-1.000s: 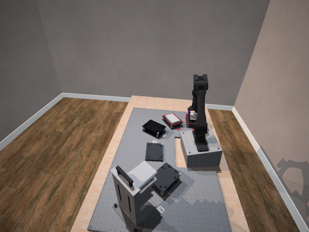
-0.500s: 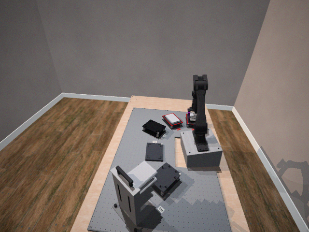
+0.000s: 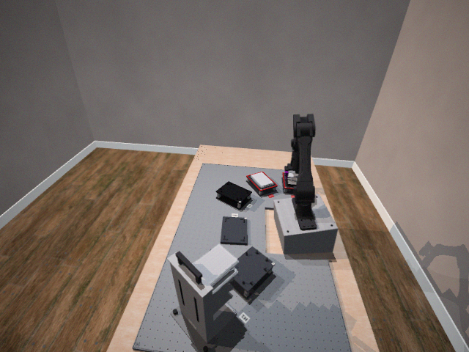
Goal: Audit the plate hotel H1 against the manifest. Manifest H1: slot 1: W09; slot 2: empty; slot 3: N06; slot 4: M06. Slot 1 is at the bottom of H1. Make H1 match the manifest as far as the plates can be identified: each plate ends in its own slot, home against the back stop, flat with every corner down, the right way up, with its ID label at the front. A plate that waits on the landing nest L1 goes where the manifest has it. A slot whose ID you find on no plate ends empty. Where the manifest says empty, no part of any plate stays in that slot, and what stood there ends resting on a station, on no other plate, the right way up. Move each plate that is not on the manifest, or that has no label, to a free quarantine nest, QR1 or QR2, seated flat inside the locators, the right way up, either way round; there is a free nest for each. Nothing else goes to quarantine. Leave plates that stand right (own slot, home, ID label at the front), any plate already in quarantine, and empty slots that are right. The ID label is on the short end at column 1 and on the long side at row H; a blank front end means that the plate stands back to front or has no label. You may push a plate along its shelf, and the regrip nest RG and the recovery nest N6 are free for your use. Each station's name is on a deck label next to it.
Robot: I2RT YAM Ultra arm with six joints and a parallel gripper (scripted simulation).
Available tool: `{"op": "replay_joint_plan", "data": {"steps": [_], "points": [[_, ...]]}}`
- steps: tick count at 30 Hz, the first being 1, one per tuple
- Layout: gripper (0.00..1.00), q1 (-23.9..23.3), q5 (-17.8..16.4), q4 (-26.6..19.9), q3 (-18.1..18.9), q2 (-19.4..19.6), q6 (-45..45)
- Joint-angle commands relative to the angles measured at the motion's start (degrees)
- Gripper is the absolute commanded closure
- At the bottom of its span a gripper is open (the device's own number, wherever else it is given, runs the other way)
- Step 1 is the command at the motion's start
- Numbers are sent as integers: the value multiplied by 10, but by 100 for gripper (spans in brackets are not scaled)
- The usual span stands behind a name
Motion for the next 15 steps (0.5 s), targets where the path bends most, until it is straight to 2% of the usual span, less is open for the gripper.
{"op": "replay_joint_plan", "data": {"steps": [1,3,4,15], "points": [[14,0,0,8,2,-4,2],[14,0,0,9,2,-3,2],[0,0,0,9,2,-3,2],[0,0,0,9,2,-3,2]]}}
